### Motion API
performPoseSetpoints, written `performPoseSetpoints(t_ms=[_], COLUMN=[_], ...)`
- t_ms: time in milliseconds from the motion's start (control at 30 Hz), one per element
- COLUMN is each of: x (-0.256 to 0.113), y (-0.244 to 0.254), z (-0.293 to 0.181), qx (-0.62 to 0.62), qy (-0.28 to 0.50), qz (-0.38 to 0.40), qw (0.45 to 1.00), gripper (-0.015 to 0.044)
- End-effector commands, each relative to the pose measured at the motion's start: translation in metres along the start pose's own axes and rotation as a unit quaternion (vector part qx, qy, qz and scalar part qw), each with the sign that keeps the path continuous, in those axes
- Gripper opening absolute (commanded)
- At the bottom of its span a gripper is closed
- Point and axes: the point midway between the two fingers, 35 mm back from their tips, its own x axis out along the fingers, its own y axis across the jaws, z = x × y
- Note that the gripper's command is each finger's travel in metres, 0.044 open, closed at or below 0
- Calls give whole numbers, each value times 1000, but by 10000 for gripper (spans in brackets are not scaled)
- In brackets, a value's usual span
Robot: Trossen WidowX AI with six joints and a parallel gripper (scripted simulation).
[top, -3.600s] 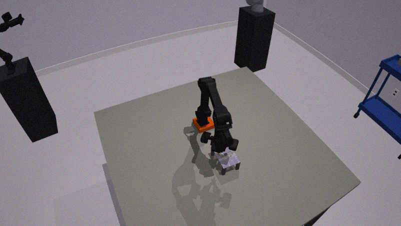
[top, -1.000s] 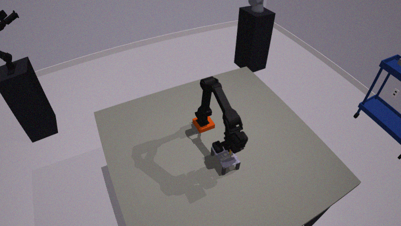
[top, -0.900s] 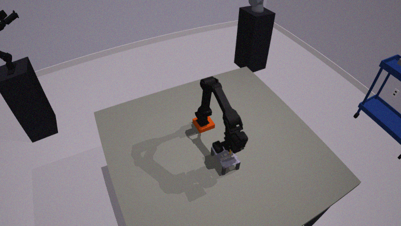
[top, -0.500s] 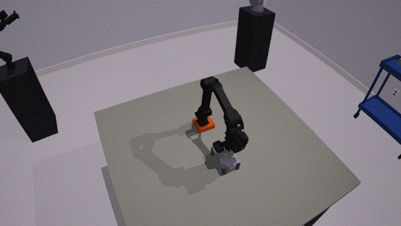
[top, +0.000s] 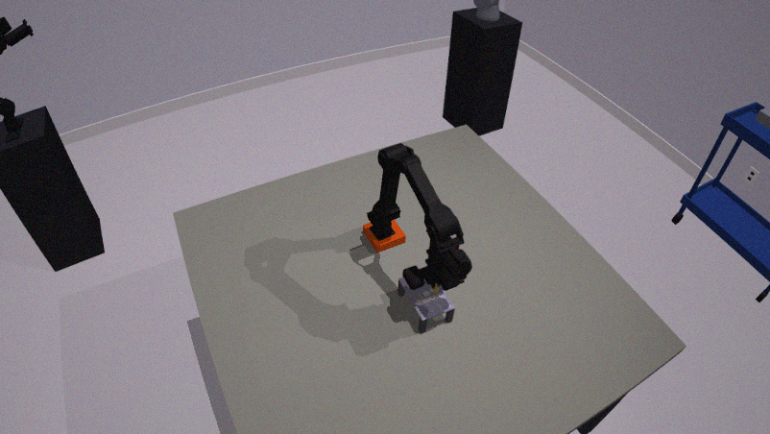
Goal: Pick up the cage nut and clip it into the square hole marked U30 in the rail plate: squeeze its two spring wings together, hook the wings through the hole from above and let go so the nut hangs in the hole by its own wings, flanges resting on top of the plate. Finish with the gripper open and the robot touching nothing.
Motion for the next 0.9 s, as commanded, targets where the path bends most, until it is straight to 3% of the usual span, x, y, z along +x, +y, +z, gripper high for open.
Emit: performPoseSetpoints(t_ms=[0,867], x=[0,0], y=[0,4], z=[0,0], qx=[2,2], qy=[1,1], qz=[-4,-8], qw=[1000,1000], gripper=[23,23])
